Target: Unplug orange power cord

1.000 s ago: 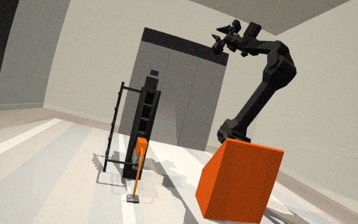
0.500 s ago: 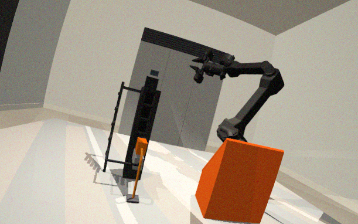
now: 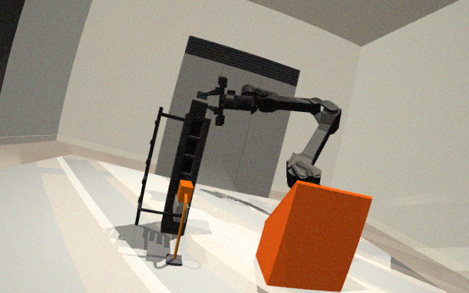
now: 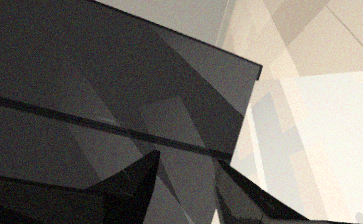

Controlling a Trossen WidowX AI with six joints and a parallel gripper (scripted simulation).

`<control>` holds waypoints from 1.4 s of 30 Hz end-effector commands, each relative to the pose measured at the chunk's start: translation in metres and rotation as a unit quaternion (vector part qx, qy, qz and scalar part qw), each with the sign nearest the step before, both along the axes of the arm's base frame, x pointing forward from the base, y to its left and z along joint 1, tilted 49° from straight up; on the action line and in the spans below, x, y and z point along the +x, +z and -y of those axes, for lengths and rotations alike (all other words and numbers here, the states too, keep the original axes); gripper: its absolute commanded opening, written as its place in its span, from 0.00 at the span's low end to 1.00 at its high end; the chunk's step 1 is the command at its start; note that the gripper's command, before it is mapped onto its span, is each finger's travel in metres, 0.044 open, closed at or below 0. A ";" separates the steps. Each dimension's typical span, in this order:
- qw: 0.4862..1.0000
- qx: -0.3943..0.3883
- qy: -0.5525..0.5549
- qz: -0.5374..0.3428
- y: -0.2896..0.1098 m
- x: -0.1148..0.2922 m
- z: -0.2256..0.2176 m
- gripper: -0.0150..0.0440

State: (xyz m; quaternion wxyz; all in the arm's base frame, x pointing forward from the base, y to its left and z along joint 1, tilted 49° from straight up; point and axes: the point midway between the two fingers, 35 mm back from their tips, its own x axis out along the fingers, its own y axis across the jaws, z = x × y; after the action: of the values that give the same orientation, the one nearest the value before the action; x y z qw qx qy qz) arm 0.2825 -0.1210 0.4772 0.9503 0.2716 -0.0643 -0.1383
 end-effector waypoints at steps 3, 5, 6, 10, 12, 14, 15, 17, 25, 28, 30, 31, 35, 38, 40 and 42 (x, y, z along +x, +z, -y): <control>0.994 -0.050 0.031 -0.093 -0.046 0.042 -0.013 0.53; 0.989 -0.068 0.043 -0.121 -0.061 0.054 -0.019 0.53; 0.986 -0.078 0.050 -0.135 -0.068 0.060 -0.022 0.53; 0.971 -0.119 0.078 -0.191 -0.099 0.081 -0.038 0.53; 0.961 -0.142 0.095 -0.218 -0.115 0.090 -0.048 0.53; 0.949 -0.165 0.112 -0.245 -0.131 0.099 -0.058 0.53; 0.942 -0.177 0.120 -0.258 -0.139 0.103 -0.063 0.53; 0.927 -0.203 0.138 -0.283 -0.155 0.110 -0.074 0.53; 0.858 -0.294 0.214 -0.364 -0.213 0.126 -0.124 0.53; 0.810 -0.339 0.254 -0.406 -0.246 0.127 -0.152 0.53; 0.768 -0.374 0.282 -0.438 -0.272 0.125 -0.172 0.53; 0.744 -0.392 0.297 -0.453 -0.285 0.123 -0.183 0.53; 0.653 -0.458 0.344 -0.496 -0.328 0.110 -0.216 0.53; 0.581 -0.501 0.366 -0.527 -0.357 0.097 -0.227 0.53; 0.561 -0.514 0.386 -0.521 -0.367 0.093 -0.234 0.53; 0.505 -0.542 0.407 -0.534 -0.389 0.083 -0.235 0.53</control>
State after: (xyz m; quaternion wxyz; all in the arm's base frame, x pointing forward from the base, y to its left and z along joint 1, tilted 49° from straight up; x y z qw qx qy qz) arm 0.3761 0.1123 0.1096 0.7592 -0.3839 0.4929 0.1823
